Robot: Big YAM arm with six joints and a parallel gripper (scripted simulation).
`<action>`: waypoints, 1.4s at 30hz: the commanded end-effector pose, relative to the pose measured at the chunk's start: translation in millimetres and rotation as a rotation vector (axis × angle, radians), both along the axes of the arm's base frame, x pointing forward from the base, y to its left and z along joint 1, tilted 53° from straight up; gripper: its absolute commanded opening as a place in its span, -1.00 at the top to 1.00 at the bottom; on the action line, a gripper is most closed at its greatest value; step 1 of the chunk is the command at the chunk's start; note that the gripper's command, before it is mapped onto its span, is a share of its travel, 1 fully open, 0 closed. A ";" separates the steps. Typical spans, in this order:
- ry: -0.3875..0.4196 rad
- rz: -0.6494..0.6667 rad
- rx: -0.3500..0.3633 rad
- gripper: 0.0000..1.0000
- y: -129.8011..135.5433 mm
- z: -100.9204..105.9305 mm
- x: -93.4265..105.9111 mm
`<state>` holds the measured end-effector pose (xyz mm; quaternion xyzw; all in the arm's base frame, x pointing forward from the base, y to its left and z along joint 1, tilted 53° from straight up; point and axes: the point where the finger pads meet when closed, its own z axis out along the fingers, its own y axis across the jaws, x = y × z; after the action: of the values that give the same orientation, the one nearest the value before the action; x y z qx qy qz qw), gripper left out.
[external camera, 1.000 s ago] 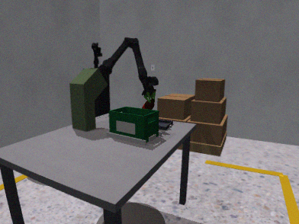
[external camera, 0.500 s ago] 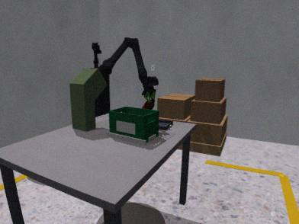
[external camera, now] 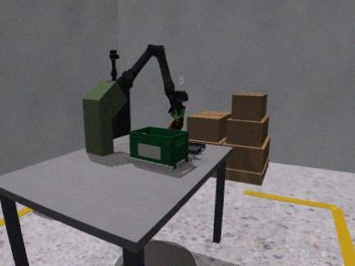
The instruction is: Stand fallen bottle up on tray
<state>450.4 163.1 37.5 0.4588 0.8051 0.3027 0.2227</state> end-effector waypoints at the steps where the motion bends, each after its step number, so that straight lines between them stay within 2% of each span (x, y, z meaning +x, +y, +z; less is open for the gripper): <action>1: -0.038 -0.023 0.014 1.00 -5.0 14.1 6.8; 14: -0.038 -0.011 0.011 1.00 3.4 13.2 2.8; 25: -0.057 -0.046 -0.021 1.00 5.3 12.4 1.6; 28: -0.059 -0.053 -0.025 1.00 4.1 12.4 1.9; 29: -0.064 -0.089 -0.029 1.00 -9.5 13.6 8.1; 32: -0.070 -0.071 -0.042 1.00 5.0 12.2 1.0; 37: -0.082 -0.095 -0.062 1.00 5.0 11.4 1.2; 39: -0.085 -0.122 -0.070 1.00 -3.7 10.9 4.0; 42: -0.089 -0.113 -0.078 1.00 4.7 9.9 0.1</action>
<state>450.5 161.9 39.3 0.4804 0.7854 0.2668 0.2848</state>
